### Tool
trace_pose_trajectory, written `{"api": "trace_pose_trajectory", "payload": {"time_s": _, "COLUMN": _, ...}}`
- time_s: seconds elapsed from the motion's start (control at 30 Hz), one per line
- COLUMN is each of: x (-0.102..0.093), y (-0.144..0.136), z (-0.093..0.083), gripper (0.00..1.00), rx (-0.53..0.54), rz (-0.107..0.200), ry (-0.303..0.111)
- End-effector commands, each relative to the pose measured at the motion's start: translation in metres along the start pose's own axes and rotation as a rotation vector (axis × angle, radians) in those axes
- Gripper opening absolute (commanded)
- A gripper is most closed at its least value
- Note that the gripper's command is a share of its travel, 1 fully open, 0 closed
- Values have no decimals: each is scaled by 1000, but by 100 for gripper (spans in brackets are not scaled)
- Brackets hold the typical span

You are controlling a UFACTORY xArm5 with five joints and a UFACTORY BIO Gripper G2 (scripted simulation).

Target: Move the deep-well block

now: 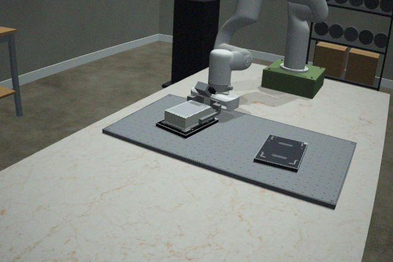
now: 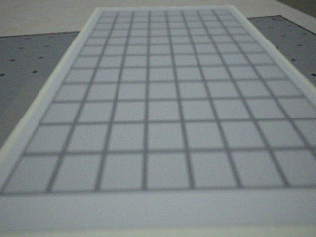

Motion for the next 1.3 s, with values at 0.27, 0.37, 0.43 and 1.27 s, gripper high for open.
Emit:
{"api": "trace_pose_trajectory", "payload": {"time_s": 0.27, "x": -2, "y": 0, "z": 1, "gripper": 37, "rx": 0, "rz": -13, "ry": -2}}
{"api": "trace_pose_trajectory", "payload": {"time_s": 0.37, "x": -2, "y": 0, "z": 1, "gripper": 0, "rx": 0, "rz": -13, "ry": -2}}
{"api": "trace_pose_trajectory", "payload": {"time_s": 0.43, "x": -2, "y": 0, "z": 1, "gripper": 0, "rx": 0, "rz": -13, "ry": -2}}
{"api": "trace_pose_trajectory", "payload": {"time_s": 1.27, "x": -2, "y": 0, "z": 1, "gripper": 0, "rx": 0, "rz": -13, "ry": -2}}
Point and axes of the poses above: the point midway between the two finger pads, its own z axis out along the fingers, its own y axis across the jaws, x = y × z, the point moved 1 cm from there along -z, back along the fingers, and after that the axes turned 11 degrees about -z, right-handed, at the moved point
